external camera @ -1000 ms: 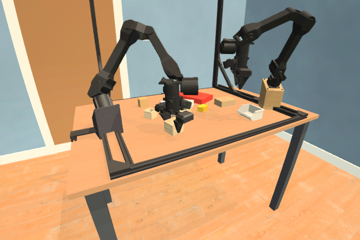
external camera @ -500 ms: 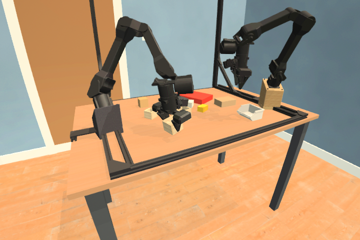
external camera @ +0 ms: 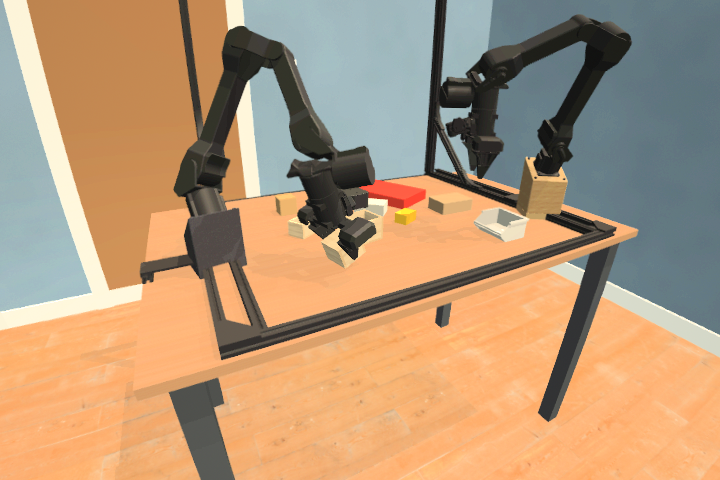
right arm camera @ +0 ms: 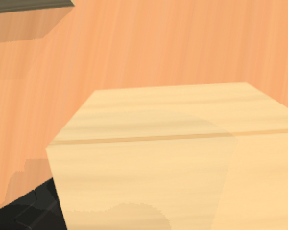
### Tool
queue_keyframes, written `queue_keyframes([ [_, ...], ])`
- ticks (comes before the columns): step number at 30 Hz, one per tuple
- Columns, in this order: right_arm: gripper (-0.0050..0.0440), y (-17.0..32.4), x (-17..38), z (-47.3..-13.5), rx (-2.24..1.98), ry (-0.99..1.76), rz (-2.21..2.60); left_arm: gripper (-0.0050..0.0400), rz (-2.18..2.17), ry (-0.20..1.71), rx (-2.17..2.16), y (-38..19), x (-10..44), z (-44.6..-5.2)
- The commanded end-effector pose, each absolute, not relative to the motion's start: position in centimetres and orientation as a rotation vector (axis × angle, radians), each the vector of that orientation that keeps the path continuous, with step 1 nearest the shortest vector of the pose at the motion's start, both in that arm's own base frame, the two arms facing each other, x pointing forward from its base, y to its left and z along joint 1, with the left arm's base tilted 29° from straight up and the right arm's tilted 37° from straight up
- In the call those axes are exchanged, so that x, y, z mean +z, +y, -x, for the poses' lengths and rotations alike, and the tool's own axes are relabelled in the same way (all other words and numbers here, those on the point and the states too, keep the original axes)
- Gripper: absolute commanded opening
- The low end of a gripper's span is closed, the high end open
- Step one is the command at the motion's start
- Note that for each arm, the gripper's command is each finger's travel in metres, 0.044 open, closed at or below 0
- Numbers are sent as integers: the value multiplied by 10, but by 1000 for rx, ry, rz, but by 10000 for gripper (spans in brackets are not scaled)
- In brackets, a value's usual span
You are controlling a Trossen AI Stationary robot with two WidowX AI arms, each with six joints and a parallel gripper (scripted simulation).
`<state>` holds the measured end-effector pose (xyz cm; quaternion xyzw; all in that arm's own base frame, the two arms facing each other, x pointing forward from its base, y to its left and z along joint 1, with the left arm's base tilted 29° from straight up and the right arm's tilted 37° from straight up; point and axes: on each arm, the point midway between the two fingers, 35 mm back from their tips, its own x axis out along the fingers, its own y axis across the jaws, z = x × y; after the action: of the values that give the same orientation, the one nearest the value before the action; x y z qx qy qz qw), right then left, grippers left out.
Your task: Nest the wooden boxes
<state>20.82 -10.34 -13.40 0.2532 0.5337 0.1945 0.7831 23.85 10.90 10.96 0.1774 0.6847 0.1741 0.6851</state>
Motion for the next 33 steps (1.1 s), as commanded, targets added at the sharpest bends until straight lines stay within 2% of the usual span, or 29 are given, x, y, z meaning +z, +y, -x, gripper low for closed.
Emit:
queue_keyframes([
  [1,0,-104,-131,-206,408,1109,-553,400,-390,1535,390,109,109,-238],
  [33,0,-112,-122,-187,284,731,-604,400,-390,1535,390,109,109,-238],
])
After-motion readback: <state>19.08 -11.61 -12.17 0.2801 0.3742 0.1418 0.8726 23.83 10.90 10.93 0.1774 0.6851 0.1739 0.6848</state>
